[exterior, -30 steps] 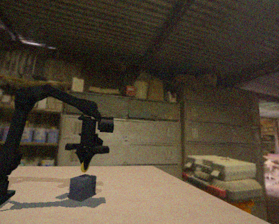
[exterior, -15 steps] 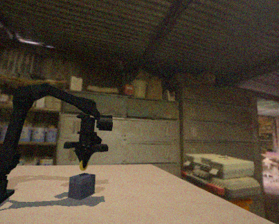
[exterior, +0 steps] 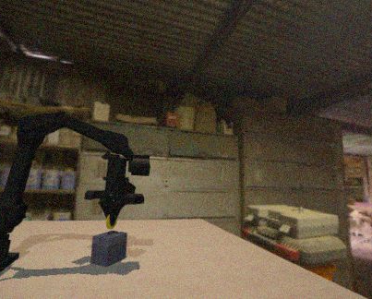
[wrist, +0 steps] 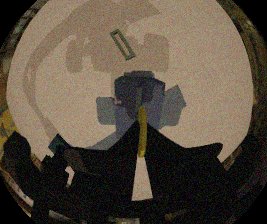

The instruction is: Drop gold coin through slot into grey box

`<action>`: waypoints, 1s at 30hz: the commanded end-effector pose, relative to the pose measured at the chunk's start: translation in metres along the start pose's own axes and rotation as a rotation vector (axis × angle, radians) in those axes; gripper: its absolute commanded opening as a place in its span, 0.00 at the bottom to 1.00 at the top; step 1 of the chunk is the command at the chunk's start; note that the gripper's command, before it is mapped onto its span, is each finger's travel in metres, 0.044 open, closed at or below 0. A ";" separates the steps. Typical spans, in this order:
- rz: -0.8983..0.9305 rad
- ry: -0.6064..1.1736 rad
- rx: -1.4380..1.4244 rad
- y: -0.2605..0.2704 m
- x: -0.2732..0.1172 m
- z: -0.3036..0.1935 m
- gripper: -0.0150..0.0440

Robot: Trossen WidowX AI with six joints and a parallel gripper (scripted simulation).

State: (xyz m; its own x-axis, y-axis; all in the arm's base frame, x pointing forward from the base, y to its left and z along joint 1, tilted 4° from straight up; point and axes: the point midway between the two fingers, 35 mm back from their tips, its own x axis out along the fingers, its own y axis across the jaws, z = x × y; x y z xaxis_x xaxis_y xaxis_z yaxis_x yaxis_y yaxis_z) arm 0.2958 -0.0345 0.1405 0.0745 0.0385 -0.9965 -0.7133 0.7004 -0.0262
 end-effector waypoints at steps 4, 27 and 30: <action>0.000 0.000 0.009 0.000 0.005 0.000 0.25; 0.000 0.000 0.002 0.000 0.013 0.000 0.48; 0.000 0.000 0.002 0.000 0.013 0.000 0.53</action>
State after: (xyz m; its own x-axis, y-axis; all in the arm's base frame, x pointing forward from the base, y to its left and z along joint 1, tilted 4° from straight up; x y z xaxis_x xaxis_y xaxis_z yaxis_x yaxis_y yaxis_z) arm 0.2969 -0.0340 0.1276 0.0742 0.0389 -0.9965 -0.7120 0.7017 -0.0256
